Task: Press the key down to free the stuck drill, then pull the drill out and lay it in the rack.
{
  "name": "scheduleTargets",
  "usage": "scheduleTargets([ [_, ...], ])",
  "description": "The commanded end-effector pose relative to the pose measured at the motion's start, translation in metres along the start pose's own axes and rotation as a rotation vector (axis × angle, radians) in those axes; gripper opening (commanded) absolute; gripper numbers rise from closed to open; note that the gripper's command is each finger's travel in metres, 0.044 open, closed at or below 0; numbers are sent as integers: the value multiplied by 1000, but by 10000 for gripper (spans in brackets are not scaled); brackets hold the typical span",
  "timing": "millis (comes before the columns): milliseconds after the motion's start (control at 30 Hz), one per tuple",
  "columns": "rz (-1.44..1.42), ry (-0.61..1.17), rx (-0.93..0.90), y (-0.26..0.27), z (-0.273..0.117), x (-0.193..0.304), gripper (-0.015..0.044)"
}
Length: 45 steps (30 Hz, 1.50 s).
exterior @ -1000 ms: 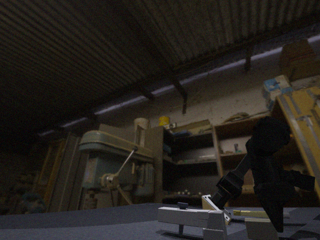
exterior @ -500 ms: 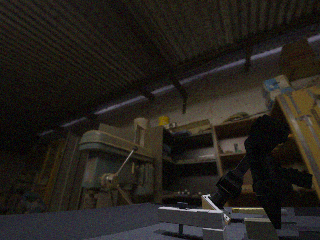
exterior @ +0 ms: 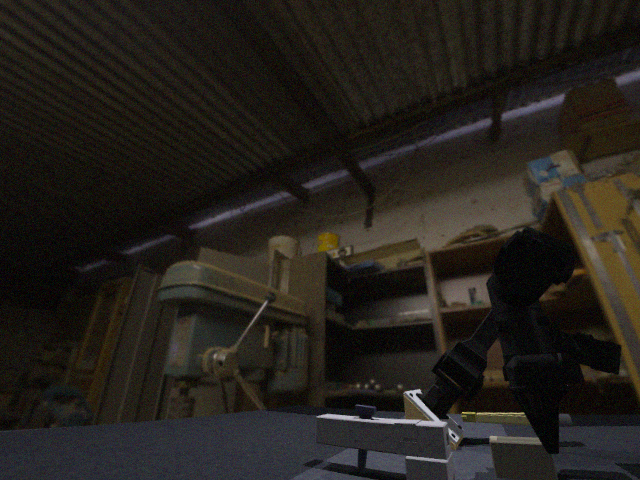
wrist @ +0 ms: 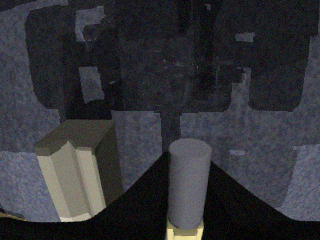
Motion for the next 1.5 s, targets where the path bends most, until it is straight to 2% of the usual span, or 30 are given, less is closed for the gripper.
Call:
scheduleTargets([
  [0, -5, -3, 4, -1, -3, 0, 0],
  [1467, -5, -2, 4, -2, -14, 2, 0],
])
Point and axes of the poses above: the point midway between the two fingers, 35 mm back from their tips, its own z axis out along the fingers, its own y axis across the jaws, x = y × z, the point moved 10 cm from there along -z, back along the fingers, and after that the axes turned 2 degrees about z, right-handed, at the moved point
